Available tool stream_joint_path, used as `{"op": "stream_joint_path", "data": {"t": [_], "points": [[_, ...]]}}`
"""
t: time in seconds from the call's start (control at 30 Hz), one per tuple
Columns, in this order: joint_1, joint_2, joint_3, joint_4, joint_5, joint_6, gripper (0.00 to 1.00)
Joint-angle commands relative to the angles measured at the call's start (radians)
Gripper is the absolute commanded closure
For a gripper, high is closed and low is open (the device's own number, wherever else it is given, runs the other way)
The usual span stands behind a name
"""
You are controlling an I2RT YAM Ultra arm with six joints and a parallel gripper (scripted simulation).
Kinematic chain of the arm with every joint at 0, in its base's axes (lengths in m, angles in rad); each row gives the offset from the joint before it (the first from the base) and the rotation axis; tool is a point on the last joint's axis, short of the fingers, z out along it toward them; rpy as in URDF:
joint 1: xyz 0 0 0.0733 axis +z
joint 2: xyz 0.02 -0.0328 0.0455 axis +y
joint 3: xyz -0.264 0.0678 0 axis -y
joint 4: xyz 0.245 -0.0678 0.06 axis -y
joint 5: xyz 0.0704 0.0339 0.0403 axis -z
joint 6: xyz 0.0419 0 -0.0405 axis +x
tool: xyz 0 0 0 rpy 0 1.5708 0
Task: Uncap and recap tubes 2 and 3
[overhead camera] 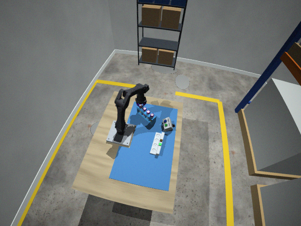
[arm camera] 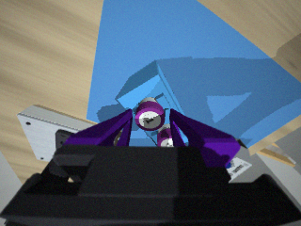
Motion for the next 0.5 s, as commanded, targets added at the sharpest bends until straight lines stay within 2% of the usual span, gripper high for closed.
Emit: {"op": "stream_joint_path", "data": {"t": [0.0,0.1,0.13,0.2,0.47], "points": [[0.001,-0.010,0.005,0.003,0.000,-0.256,0.51],[0.001,-0.011,0.003,0.003,0.000,-0.422,0.51],[0.001,-0.011,0.003,0.003,0.000,-0.422,0.51],[0.001,-0.012,0.002,0.003,0.000,-0.567,0.51],[0.002,-0.015,0.001,0.001,0.000,-0.572,0.51]]}}
